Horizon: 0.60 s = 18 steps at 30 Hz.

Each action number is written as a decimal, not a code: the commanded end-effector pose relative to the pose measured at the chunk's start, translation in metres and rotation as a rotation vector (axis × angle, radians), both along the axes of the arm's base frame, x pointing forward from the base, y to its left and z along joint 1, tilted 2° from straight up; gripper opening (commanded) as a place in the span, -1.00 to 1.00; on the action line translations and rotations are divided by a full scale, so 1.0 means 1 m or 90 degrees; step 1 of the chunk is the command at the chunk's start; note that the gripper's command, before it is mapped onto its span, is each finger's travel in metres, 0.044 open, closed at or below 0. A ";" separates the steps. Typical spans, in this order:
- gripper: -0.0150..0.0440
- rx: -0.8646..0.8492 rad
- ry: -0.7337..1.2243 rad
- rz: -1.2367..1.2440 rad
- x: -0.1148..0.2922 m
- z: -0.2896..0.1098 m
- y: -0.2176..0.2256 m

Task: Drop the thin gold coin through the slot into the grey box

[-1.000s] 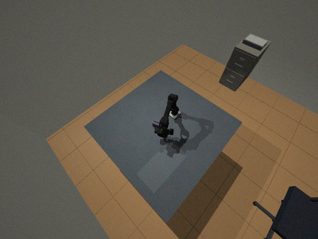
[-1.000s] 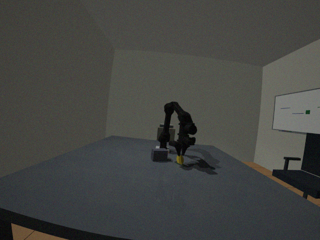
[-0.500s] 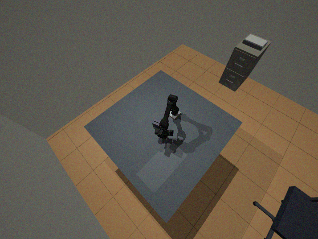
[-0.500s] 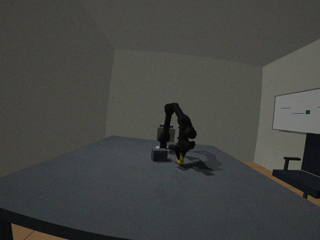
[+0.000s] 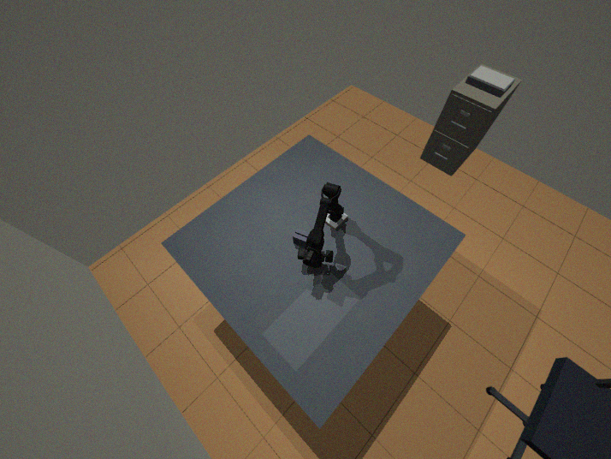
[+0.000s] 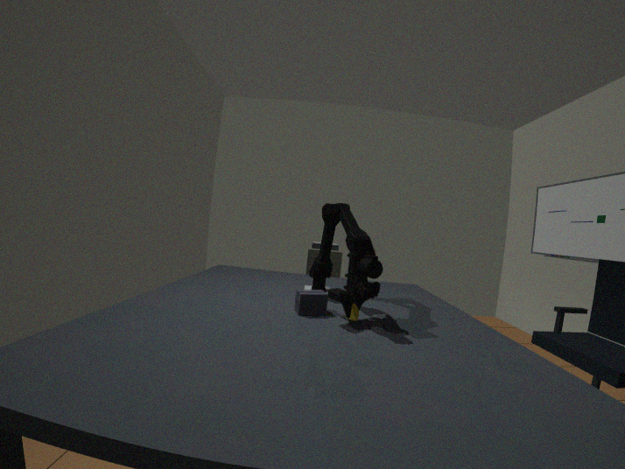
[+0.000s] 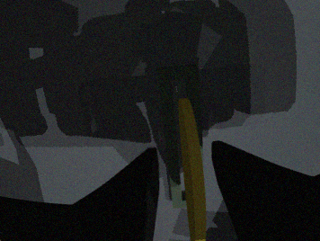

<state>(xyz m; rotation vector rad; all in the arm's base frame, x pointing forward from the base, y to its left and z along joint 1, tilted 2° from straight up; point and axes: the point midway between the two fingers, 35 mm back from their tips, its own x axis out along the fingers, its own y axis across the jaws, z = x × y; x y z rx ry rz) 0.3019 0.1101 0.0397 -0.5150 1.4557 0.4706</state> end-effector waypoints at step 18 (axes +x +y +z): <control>-0.49 -0.002 0.004 0.002 0.000 0.001 0.000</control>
